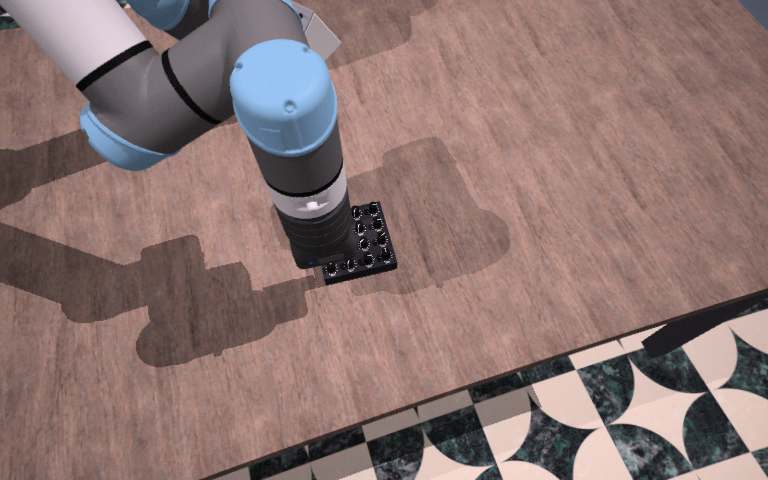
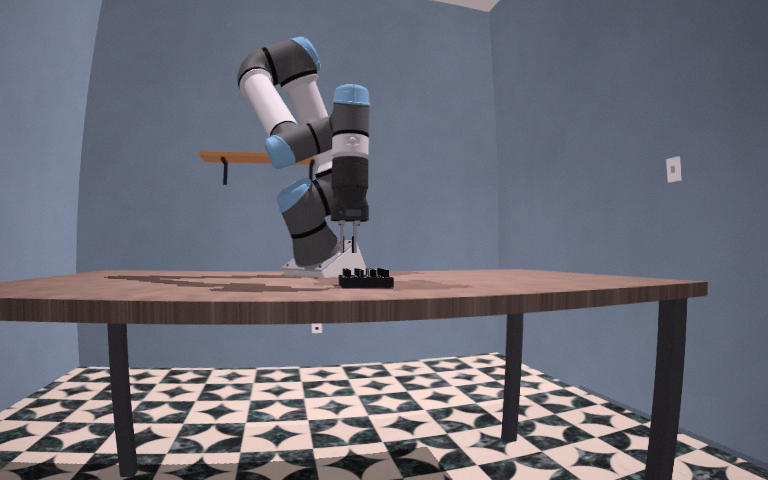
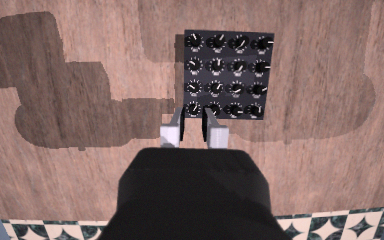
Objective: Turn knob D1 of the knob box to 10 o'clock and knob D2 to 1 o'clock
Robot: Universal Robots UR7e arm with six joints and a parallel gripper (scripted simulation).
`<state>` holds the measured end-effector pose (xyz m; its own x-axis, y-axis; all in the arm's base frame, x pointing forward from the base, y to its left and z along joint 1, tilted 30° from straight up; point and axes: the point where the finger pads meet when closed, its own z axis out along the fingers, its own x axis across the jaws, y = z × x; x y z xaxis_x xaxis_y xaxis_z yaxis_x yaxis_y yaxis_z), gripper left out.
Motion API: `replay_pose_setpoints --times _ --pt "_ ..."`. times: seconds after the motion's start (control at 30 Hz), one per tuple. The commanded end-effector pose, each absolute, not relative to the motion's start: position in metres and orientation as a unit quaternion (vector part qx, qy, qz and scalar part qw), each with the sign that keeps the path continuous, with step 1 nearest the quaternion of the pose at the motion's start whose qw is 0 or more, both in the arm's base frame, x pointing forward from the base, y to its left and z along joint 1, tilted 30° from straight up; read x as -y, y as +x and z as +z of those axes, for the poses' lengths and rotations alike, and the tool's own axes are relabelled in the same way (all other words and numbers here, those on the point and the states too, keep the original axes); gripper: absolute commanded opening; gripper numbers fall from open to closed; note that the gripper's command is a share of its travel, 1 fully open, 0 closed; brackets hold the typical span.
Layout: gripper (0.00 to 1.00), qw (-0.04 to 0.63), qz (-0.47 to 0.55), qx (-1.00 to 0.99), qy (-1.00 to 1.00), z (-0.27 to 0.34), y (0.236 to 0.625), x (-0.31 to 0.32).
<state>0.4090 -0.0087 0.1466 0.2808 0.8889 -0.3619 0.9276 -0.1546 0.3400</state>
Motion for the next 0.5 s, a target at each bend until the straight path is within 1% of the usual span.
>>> replay_pose_setpoints --times 0.0,0.47 --pt "0.46 0.254 -0.038 -0.598 0.759 0.142 0.411 0.011" --pt "0.46 0.254 -0.038 -0.598 0.759 0.129 0.414 0.017"
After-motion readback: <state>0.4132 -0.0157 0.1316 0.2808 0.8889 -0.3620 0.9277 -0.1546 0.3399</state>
